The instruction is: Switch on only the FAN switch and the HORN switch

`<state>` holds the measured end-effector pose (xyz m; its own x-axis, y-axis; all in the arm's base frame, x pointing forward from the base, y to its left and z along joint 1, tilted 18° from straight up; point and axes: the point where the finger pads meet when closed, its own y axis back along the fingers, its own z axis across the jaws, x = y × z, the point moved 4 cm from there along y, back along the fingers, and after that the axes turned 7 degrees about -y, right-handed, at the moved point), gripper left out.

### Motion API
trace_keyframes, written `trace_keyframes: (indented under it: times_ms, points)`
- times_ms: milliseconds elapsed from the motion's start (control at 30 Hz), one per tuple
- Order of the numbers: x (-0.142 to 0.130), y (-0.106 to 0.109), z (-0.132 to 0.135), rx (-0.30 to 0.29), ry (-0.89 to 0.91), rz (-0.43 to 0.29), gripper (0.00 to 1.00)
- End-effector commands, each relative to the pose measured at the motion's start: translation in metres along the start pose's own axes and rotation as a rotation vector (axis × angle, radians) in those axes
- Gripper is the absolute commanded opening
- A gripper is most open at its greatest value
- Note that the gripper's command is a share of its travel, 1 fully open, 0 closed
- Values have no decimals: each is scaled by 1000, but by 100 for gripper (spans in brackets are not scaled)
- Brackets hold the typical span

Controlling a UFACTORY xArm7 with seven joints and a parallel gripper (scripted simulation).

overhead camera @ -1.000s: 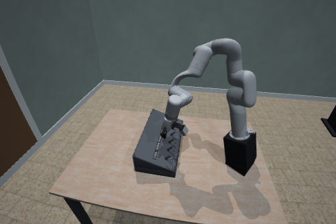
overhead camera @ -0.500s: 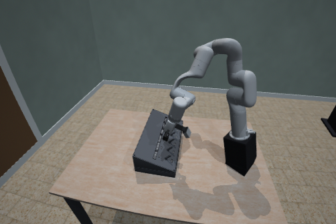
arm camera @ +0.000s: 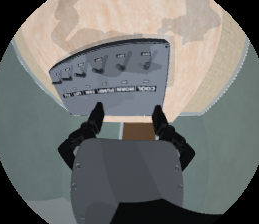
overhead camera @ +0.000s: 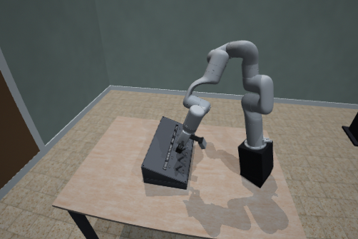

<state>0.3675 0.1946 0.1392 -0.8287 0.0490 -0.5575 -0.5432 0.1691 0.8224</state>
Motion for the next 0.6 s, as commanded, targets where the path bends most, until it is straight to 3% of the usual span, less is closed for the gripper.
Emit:
trace_keyframes:
  times_ms: [0,567]
  points:
    - [8,3,6,-23,31,-11,100]
    - [30,8,14,-71,103,-24,100]
